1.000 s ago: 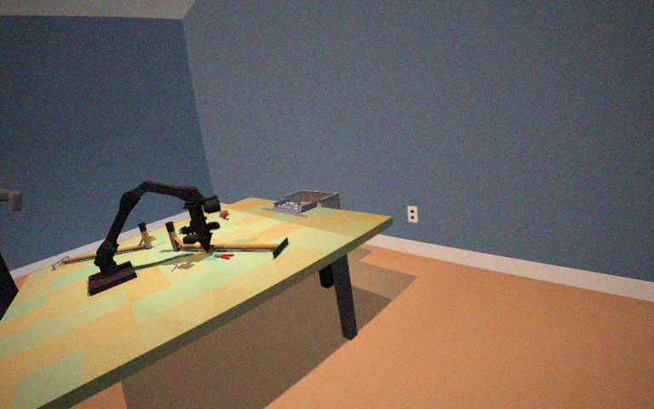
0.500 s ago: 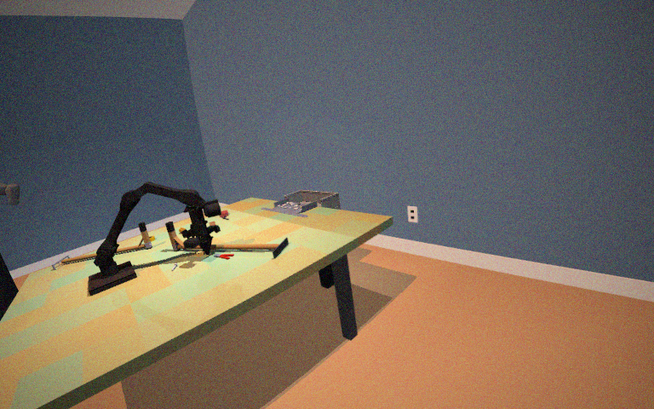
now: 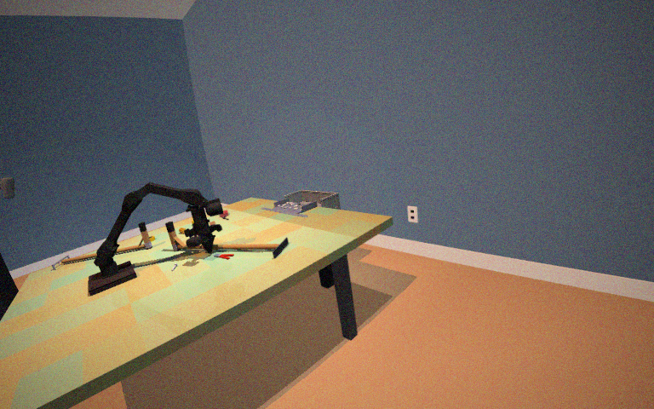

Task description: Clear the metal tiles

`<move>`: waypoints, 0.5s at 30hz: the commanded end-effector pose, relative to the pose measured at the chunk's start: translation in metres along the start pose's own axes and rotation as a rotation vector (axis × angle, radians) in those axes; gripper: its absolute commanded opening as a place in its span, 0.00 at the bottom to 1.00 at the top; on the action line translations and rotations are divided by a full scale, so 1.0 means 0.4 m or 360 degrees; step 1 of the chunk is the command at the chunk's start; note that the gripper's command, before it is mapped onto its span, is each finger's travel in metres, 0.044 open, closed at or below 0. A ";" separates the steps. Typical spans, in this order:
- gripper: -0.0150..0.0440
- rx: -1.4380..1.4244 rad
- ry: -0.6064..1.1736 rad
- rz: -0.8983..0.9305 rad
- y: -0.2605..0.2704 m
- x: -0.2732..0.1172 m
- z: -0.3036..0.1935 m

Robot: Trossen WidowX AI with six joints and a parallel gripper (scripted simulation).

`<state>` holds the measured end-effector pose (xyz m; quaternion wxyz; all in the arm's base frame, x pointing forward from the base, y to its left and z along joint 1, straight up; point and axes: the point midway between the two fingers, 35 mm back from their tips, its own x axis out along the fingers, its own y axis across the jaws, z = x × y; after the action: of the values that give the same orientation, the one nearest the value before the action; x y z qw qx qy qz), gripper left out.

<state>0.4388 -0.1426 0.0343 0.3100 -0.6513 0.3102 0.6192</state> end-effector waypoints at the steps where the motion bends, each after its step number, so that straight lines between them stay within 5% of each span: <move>1: 0.25 0.0003 0.0004 -0.0013 -0.016 -0.002 -0.002; 15: 0.25 0.0003 0.0017 -0.0026 -0.051 -0.002 -0.006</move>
<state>0.4514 -0.1350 0.0348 0.3111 -0.6554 0.3090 0.6150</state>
